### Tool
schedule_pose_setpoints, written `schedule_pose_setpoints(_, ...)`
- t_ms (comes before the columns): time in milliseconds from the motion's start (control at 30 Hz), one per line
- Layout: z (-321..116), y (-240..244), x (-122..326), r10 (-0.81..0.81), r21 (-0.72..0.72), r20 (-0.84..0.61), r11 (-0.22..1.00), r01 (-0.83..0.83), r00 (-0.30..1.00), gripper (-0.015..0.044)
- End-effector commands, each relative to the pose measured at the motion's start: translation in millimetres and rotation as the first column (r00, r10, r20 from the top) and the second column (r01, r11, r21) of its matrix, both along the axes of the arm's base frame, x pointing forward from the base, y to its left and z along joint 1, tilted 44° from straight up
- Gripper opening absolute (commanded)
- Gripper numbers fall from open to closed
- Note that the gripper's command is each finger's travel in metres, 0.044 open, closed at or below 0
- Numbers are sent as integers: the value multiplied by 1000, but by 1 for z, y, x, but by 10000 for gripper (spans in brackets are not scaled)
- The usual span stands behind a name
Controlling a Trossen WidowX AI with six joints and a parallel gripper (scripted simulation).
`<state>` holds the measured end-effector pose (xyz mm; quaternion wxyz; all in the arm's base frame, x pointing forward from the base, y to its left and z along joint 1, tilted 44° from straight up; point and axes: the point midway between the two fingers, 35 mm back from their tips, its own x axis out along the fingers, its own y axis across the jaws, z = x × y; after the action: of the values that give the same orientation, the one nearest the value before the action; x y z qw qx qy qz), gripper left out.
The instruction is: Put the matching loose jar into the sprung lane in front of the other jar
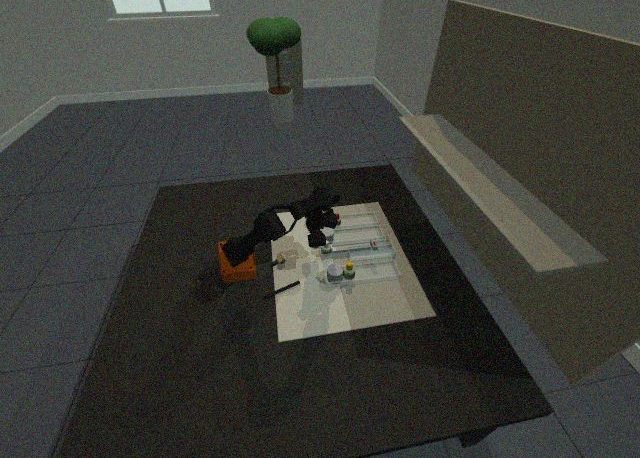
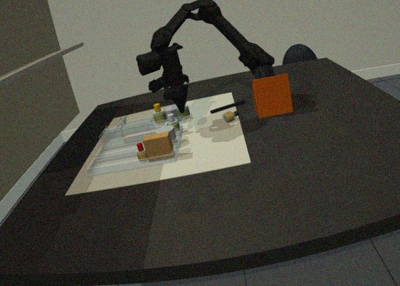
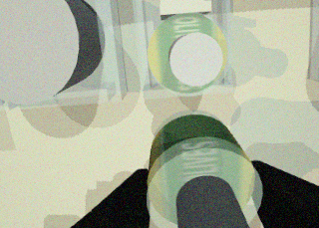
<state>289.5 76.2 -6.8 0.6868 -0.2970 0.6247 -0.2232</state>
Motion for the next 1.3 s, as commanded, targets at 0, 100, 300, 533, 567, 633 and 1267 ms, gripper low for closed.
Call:
schedule_pose_setpoints(0,-4,-6,1,9,-4,-3,1000,-9,1000,0)
schedule_pose_setpoints(100,-11,-13,2,9,-5,-2,1000,-9,1000,0)
schedule_pose_setpoints(300,-16,-18,2,8,-5,-2,1000,-8,1000,0)
schedule_pose_setpoints(533,-16,-17,5,8,-5,-2,1000,-8,1000,0)
schedule_pose_setpoints(567,-16,-17,5,8,-5,-2,1000,-8,1000,0)
schedule_pose_setpoints(633,-16,-17,6,8,-5,-2,1000,-8,1000,0)
schedule_pose_setpoints(1267,-16,-16,13,9,-5,-2,1000,-9,1000,0)
